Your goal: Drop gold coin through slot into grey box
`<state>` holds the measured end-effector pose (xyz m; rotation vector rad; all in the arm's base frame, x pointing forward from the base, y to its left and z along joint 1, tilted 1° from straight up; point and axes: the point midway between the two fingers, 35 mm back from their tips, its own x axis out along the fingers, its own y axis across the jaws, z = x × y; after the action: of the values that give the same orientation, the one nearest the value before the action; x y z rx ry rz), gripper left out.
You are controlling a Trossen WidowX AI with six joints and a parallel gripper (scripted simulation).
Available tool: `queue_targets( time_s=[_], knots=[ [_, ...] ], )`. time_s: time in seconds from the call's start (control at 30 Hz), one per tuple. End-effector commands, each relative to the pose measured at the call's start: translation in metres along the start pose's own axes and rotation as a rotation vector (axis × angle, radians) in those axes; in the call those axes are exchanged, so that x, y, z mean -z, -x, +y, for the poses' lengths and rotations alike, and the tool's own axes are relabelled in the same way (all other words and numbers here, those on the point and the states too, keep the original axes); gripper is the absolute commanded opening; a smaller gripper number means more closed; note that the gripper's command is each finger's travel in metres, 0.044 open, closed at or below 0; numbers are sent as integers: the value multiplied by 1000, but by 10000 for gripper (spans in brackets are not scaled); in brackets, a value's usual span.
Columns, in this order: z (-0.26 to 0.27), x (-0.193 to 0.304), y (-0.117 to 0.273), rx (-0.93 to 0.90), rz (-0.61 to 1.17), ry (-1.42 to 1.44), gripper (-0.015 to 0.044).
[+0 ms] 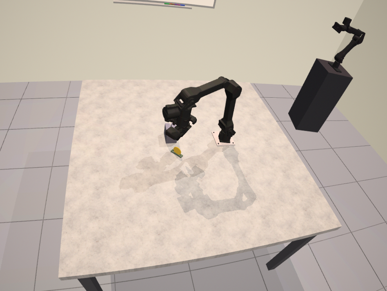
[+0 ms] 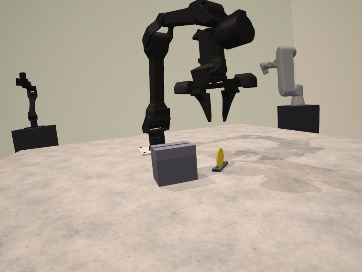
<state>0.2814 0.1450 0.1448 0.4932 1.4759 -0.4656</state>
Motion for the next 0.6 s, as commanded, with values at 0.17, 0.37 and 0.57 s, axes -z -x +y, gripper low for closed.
queue_targets(
  time_s=[0.17, 0.37, 0.57],
  knots=[
    [0, 4, -33, 12, 16, 1, 161],
    [1, 4, -48, 12, 16, 1, 161],
    [2, 4, -53, 12, 16, 1, 161]
  ],
)
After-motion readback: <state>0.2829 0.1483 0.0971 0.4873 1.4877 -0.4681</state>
